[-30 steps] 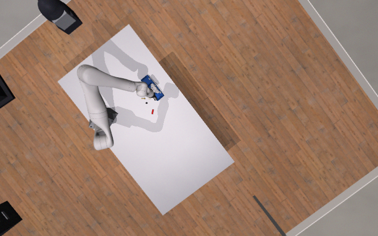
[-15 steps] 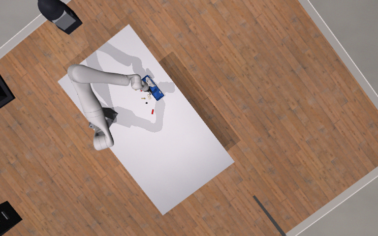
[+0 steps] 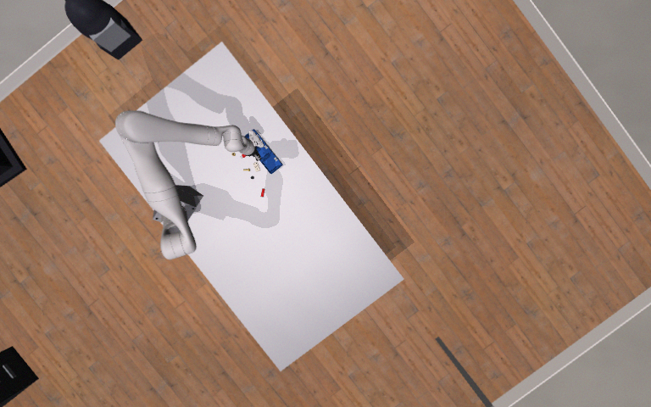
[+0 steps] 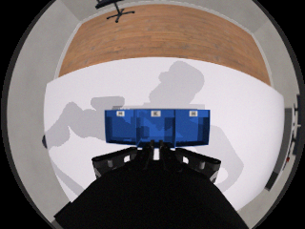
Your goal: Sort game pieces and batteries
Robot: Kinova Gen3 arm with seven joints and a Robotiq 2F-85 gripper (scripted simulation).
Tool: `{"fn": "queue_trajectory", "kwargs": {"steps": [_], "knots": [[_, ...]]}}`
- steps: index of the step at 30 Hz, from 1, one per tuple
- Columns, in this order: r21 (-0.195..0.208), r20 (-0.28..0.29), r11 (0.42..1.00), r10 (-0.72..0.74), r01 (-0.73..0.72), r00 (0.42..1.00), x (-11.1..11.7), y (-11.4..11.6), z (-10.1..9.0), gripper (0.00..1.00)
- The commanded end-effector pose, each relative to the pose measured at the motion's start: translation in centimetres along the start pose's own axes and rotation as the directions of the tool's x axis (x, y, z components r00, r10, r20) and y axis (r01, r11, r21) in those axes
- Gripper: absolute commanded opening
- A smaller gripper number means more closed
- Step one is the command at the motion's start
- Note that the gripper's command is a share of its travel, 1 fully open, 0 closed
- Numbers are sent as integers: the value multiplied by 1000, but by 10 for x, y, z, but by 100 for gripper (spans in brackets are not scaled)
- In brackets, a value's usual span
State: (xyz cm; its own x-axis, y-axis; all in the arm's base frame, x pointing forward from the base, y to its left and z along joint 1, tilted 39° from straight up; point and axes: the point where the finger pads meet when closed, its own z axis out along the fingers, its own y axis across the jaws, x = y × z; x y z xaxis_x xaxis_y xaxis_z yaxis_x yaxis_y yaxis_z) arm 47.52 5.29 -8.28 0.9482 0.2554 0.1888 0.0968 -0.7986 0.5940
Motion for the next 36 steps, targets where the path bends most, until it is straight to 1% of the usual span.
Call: {"fn": "queue_trajectory", "kwargs": {"steps": [1, 16, 18, 20, 36], "knots": [[-2, -6, 1000, -4, 4, 1000, 3, 0, 6, 9], [-2, -6, 1000, -3, 3, 1000, 3, 0, 46, 9], [-2, -6, 1000, -3, 3, 1000, 3, 0, 46, 9], [-2, -6, 1000, -3, 3, 1000, 3, 0, 52, 9], [-2, -2, 1000, 1, -1, 1000, 1, 1, 50, 9]]}}
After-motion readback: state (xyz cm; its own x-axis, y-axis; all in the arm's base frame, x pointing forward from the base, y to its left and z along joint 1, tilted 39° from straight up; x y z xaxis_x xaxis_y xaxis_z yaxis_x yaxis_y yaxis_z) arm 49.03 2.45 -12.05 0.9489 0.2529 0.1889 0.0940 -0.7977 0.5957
